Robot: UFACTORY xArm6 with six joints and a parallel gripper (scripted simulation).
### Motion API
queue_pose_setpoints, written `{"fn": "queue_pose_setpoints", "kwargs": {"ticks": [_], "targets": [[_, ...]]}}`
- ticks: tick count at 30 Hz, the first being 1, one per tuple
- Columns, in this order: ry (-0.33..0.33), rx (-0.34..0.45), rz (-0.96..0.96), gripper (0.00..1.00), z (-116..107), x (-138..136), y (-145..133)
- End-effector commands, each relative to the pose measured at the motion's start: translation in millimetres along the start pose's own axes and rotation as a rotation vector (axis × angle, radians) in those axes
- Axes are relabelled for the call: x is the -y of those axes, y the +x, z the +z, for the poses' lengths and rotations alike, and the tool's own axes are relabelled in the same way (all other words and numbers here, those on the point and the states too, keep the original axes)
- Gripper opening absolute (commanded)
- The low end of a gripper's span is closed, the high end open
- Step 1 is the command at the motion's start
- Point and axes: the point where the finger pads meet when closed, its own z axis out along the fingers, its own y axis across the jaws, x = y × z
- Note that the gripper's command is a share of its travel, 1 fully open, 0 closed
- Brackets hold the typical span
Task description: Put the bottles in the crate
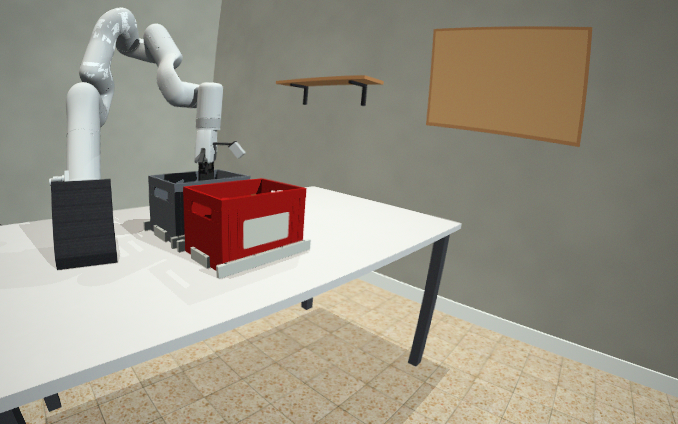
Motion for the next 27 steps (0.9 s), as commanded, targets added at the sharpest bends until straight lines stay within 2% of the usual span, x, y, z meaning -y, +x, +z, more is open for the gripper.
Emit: {"fn": "queue_pose_setpoints", "kwargs": {"ticks": [1,27], "targets": [[0.001,-0.001,0.0,0.65,-6,0,1],[0.0,-0.002,-0.001,0.65,-70,0,1]]}}
